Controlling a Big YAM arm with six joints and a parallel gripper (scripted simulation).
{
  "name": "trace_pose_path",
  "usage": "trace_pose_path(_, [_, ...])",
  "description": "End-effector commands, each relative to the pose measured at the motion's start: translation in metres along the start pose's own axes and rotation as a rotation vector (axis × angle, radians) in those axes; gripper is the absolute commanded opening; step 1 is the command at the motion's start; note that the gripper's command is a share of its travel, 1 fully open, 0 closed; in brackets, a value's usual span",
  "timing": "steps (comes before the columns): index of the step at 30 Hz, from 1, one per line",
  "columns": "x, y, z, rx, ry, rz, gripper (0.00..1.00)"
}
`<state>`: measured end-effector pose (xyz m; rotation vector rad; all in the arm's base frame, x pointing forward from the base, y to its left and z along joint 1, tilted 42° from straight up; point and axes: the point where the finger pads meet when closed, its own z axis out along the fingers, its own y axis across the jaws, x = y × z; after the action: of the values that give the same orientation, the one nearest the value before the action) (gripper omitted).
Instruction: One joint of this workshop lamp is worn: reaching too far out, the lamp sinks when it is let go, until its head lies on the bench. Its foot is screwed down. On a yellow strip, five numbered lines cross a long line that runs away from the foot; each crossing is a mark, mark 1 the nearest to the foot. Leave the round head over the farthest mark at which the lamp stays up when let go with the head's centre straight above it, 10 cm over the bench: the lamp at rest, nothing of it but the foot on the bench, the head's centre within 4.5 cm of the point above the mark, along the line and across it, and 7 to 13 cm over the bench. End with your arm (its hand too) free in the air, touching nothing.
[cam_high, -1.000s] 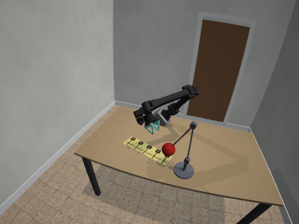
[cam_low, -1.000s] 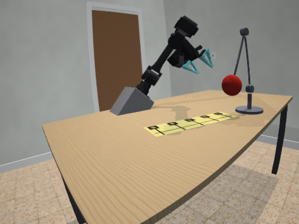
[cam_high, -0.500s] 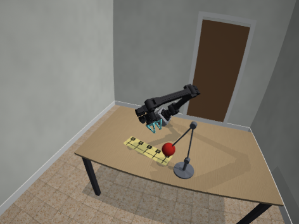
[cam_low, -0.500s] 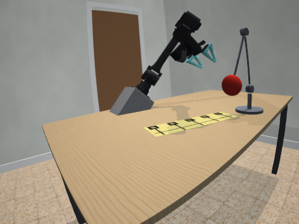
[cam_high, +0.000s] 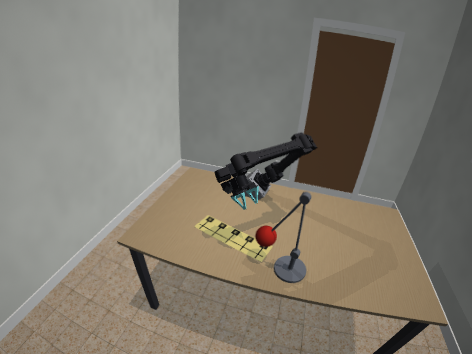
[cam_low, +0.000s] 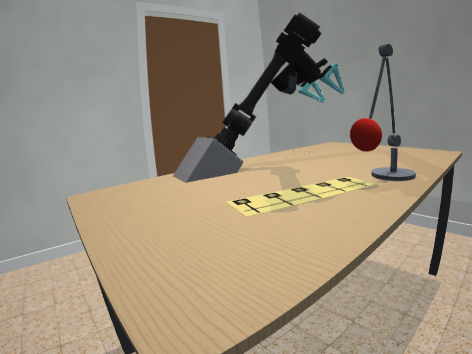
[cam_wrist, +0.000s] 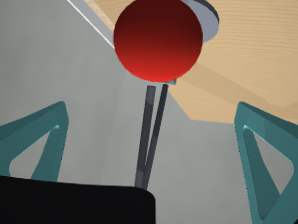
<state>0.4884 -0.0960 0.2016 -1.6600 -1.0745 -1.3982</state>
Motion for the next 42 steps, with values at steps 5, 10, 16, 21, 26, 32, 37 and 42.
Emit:
trace_pose_path(5, [0.039,0.016,-0.008,0.113,0.08,-0.003,1.0])
trace_pose_path(10, [0.042,0.017,-0.009,0.112,0.083,0.008,1.0])
trace_pose_path(16, [0.047,0.019,-0.01,0.11,0.086,0.025,1.0])
trace_pose_path(21, [0.051,0.021,-0.01,0.108,0.089,0.04,1.0])
trace_pose_path(26, [0.053,0.022,-0.011,0.106,0.091,0.047,1.0])
trace_pose_path(32, [0.055,0.023,-0.011,0.103,0.093,0.058,1.0])
trace_pose_path(37, [0.056,0.024,-0.011,0.1,0.095,0.068,1.0])
trace_pose_path(42, [0.057,0.024,-0.011,0.099,0.096,0.073,1.0])
